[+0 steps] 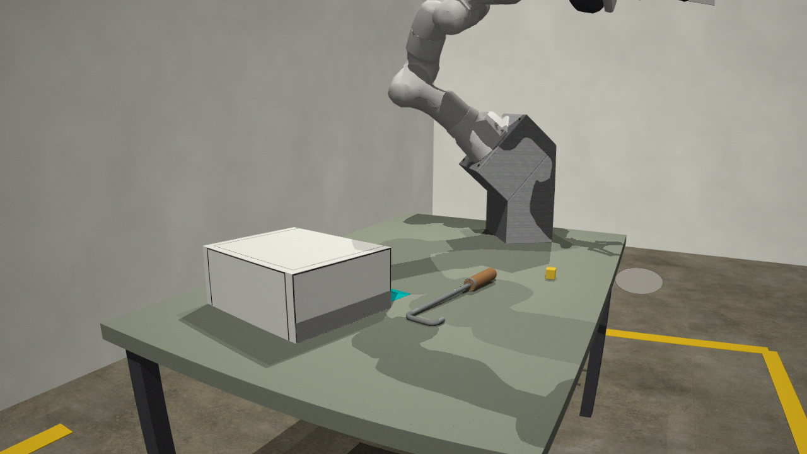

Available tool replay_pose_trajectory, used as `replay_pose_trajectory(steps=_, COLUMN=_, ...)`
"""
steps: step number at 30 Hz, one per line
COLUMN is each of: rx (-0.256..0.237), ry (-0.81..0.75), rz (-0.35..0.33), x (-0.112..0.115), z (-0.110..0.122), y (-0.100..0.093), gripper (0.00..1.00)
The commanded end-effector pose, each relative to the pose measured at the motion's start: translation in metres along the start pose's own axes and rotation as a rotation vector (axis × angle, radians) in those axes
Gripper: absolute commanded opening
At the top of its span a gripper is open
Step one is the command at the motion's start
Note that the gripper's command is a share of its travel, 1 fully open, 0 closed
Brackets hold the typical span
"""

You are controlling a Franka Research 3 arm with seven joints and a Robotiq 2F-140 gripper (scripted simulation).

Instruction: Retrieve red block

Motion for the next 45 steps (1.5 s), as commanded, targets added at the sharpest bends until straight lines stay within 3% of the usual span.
replay_pose_trajectory(steps=1, rx=0.000, ry=0.000, rz=0.000, x=0.000, z=0.000, y=0.000, gripper=1.00)
replay_pose_trajectory(steps=17, rx=0.000, ry=0.000, rz=0.000, x=0.000, z=0.000, y=0.000, gripper=1.00)
replay_pose_trajectory(steps=18, rx=-0.002, ry=0.004, rz=0.000, x=0.000, z=-0.001, y=0.000, gripper=0.00)
replay_pose_trajectory(steps=20, rx=-0.037, ry=0.090, rz=-0.006, x=-0.008, z=-0.021, y=-0.004, gripper=0.00)
replay_pose_trajectory(steps=22, rx=-0.127, ry=0.296, rz=-0.019, x=-0.031, z=-0.063, y=-0.015, gripper=0.00)
replay_pose_trajectory(steps=31, rx=-0.319, ry=0.680, rz=-0.040, x=-0.105, z=-0.164, y=-0.056, gripper=0.00)
replay_pose_trajectory(steps=36, rx=-0.355, ry=0.758, rz=-0.053, x=-0.105, z=-0.164, y=-0.056, gripper=0.00)
replay_pose_trajectory(steps=37, rx=-0.438, ry=0.883, rz=-0.057, x=-0.148, z=-0.202, y=-0.081, gripper=0.00)
replay_pose_trajectory(steps=40, rx=-0.494, ry=0.996, rz=-0.075, x=-0.155, z=-0.207, y=-0.086, gripper=0.00)
replay_pose_trajectory(steps=45, rx=-0.497, ry=1.002, rz=-0.076, x=-0.155, z=-0.207, y=-0.086, gripper=0.00)
Point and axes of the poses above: the point where the finger pads meet when closed, its own y axis out along the fingers, its own z axis across the jaws, x = y × z, the point moved 7 cm from there along -y, back along the fingers, and after that the axes turned 10 degrees about y, right-handed, at the moved point
